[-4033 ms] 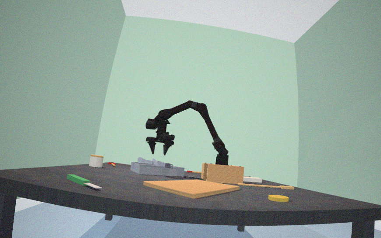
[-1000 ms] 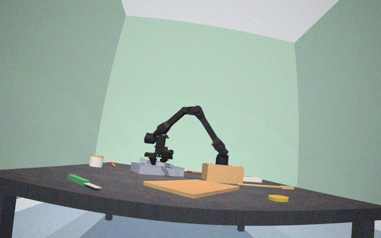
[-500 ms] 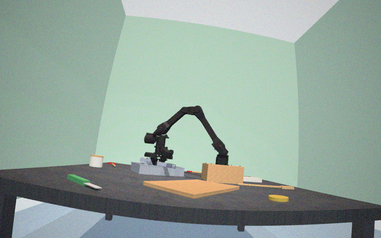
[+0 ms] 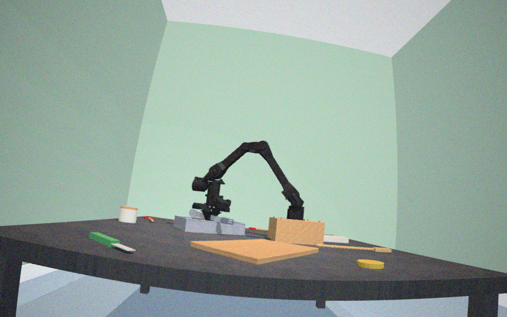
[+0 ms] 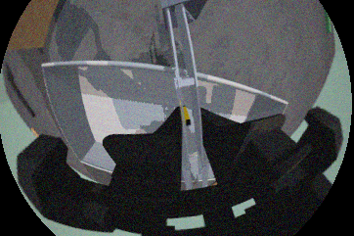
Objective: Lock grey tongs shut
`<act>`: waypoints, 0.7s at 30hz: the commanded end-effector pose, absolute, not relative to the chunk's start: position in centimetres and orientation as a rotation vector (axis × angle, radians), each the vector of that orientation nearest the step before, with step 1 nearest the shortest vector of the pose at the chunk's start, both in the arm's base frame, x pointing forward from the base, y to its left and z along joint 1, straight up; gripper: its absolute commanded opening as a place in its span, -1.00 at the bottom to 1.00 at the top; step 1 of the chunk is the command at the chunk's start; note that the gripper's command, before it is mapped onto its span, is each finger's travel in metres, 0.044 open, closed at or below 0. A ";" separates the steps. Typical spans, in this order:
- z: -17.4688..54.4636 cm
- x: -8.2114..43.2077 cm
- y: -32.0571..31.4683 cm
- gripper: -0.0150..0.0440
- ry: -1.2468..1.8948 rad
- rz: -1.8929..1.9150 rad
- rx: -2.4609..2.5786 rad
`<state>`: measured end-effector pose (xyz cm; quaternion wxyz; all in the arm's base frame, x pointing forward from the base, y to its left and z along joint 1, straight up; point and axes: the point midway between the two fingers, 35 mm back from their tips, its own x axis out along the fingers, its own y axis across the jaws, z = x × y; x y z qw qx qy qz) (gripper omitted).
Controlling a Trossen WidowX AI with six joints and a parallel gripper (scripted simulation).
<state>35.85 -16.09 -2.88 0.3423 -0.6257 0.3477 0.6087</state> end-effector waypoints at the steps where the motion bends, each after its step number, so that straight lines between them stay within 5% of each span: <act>1: -2.8 35.9 -16.1 -0.35 0.905 1.580 -1.630; 5: -2.8 35.9 -16.1 -0.44 0.905 1.580 -1.630; 11: -2.8 35.9 -16.1 -0.98 0.905 1.580 -1.630; 21: 6.7 35.7 -16.0 -1.00 0.902 1.579 -1.629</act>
